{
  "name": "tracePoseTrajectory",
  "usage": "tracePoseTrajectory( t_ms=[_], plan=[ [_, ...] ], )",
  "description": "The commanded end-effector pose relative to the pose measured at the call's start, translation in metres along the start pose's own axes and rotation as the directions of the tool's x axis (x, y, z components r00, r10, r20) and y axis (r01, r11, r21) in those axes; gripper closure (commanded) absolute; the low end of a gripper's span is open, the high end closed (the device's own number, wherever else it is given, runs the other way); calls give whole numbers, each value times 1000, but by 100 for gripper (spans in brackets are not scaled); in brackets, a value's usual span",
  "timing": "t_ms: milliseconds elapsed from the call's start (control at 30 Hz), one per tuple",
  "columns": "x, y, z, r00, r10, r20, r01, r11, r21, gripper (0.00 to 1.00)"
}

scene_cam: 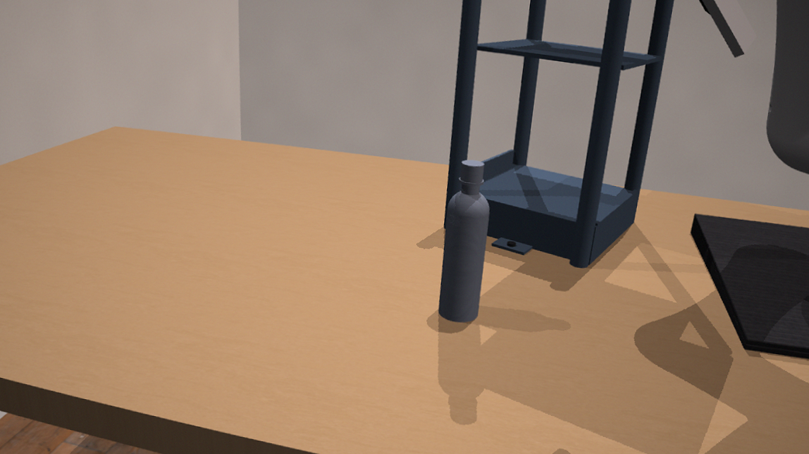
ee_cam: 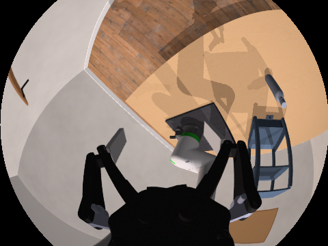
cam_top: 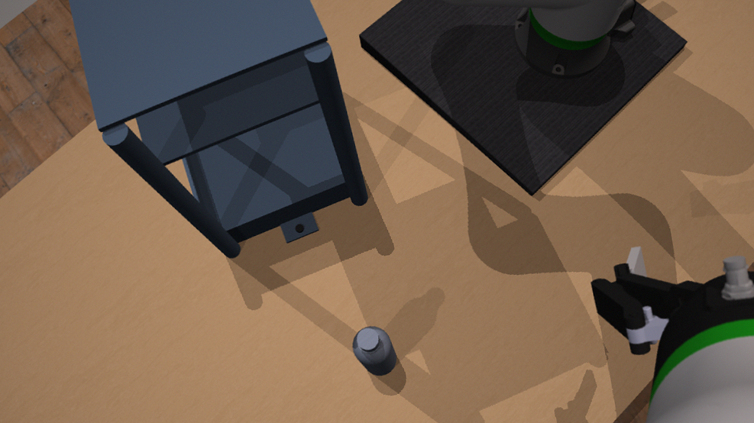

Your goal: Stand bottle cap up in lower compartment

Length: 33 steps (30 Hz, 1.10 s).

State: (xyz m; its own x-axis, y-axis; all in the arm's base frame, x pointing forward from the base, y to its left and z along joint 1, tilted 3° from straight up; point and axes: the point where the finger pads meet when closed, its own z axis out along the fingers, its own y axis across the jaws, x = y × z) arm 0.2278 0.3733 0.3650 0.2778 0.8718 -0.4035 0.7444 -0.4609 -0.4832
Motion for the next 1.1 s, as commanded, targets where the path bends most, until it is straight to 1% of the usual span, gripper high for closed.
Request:
tracePoseTrajectory(
  t_ms=[0,567,633,767,833,1067],
  plan=[
    [0,0,0,1000,0,0,0,1000,0,0],
    [0,0,-1,1000,0,0,0,1000,0,0],
    [-5,-6,-10,1000,1,-1,-1,1000,3,0],
    [-24,-24,-40,1000,0,0,0,1000,0,0],
    [-26,-26,-43,1000,-1,0,1,1000,-1,0],
    [-26,-26,-43,1000,-1,0,1,1000,-1,0]
  ],
)
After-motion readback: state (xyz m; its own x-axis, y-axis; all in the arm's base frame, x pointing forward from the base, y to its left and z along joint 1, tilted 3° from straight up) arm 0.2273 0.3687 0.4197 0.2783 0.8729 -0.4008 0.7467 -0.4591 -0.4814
